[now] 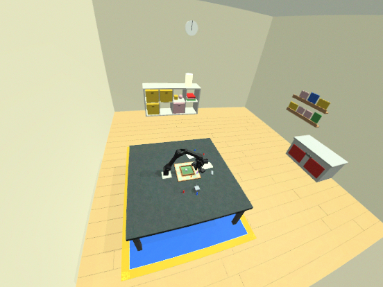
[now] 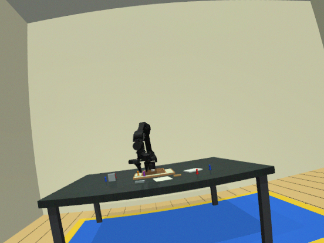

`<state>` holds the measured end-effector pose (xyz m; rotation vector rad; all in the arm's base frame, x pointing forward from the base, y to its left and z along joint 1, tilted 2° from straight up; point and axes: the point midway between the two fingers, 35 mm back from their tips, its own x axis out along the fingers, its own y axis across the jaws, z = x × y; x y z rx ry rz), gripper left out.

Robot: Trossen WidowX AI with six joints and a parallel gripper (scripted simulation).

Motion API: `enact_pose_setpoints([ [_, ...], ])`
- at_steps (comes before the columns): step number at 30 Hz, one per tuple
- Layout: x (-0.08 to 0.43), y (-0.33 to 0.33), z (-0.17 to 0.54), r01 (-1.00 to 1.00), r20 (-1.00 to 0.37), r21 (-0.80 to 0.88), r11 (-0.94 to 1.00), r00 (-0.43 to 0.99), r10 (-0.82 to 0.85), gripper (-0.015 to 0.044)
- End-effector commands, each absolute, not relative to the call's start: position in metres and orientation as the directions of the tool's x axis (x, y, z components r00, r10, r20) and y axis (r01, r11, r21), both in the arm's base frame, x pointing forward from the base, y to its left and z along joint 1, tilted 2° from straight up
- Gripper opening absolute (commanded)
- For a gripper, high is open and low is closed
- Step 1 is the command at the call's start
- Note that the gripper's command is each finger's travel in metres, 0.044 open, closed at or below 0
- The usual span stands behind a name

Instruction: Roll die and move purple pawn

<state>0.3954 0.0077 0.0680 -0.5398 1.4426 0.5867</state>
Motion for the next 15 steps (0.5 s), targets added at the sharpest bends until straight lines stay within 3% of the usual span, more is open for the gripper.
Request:
enact_pose_setpoints([
  [1, 0.3922, 0.0075, 0.0545, -0.667, -0.999, 0.018, 0.745, 0.019, 0.042, 0.02],
  [8, 0.392, 0.0077, 0.0504, -0.667, -0.999, 0.018, 0.745, 0.019, 0.042, 0.02],
  [15, 0.392, 0.0077, 0.0504, -0.667, -0.999, 0.018, 0.745, 0.019, 0.042, 0.0036],
])
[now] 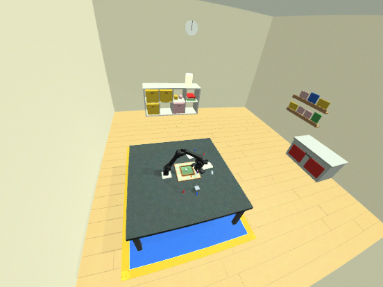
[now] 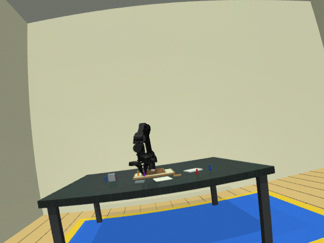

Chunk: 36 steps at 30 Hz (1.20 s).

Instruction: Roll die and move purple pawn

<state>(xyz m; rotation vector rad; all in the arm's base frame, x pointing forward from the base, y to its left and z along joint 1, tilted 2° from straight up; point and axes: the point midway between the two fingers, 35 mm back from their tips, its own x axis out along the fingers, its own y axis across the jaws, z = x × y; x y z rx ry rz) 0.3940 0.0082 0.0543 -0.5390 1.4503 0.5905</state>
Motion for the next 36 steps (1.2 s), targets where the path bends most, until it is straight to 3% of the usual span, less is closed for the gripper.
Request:
enact_pose_setpoints([
  [1, 0.392, 0.008, 0.05, -0.667, -0.999, 0.018, 0.745, 0.019, 0.042, 0.0029],
  [6, 0.392, 0.008, 0.05, -0.667, -0.999, 0.018, 0.745, 0.019, 0.042, 0.0],
  [36, 0.391, 0.007, 0.167, -0.667, -0.999, 0.017, 0.744, 0.021, 0.042, 0.0],
])
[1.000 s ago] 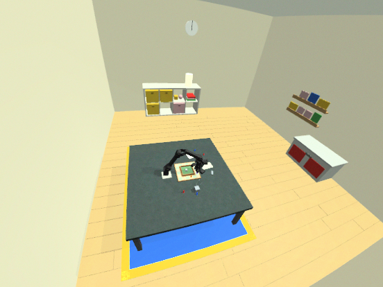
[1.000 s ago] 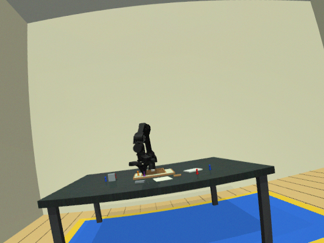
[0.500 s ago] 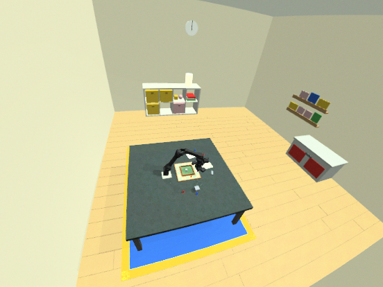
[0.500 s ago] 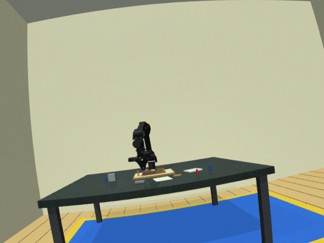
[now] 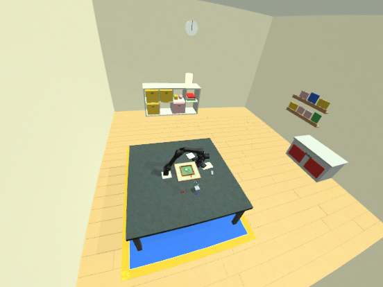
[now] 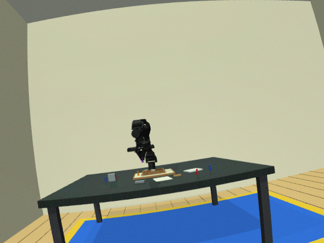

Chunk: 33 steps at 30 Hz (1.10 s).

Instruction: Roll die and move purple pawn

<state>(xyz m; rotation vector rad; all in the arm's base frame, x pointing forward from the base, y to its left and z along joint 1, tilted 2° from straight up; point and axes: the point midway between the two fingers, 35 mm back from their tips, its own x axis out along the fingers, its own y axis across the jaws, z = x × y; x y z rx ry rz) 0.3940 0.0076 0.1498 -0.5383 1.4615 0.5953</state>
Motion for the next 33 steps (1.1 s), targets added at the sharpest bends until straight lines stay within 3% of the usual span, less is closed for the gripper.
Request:
enact_pose_setpoints([
  [1, 0.39, 0.007, 0.171, -0.667, -0.999, 0.018, 0.745, 0.02, 0.042, 0.0],
  [8, 0.388, 0.01, 0.177, -0.667, -0.999, 0.019, 0.745, 0.019, 0.042, 0.0],
  [33, 0.328, 0.119, 0.136, -0.667, -0.999, 0.026, 0.745, 0.016, 0.049, 0.0],
])
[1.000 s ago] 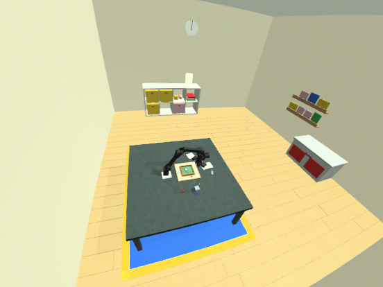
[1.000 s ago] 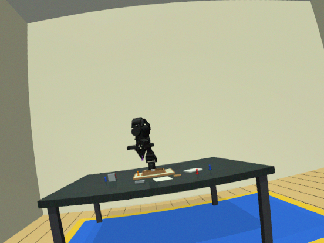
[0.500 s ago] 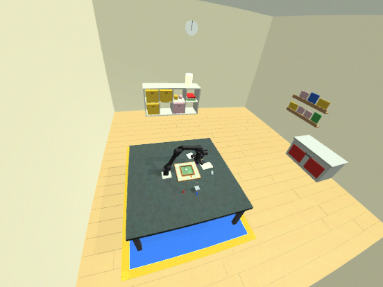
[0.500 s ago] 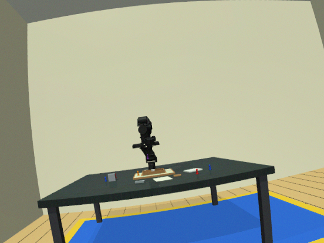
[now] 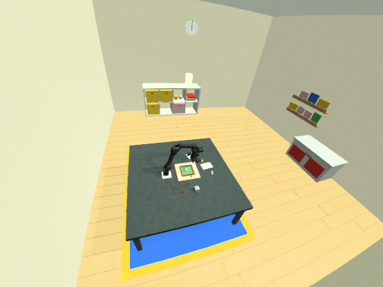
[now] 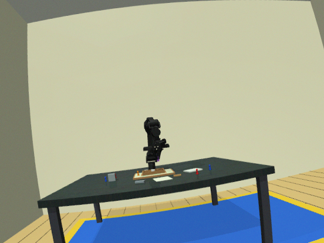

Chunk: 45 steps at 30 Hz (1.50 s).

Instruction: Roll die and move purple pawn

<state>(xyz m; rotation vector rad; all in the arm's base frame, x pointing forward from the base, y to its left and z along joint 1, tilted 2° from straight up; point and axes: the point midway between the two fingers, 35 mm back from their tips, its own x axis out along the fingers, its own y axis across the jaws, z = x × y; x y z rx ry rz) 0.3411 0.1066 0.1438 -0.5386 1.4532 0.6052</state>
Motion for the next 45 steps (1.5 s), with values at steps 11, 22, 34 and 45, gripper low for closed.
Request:
enact_pose_setpoints([
  [11, 0.288, 0.153, 0.114, -0.667, -0.999, 0.031, 0.745, 0.012, 0.053, 0.0],
  [22, 0.27, 0.165, 0.101, -0.667, -0.998, 0.033, 0.745, 0.011, 0.054, 0.0],
  [34, 0.27, 0.166, 0.07, -0.667, -0.998, 0.033, 0.745, 0.011, 0.054, 0.0],
  [45, 0.27, 0.167, 0.065, -0.667, -0.998, 0.033, 0.745, 0.011, 0.054, 0.0],
])
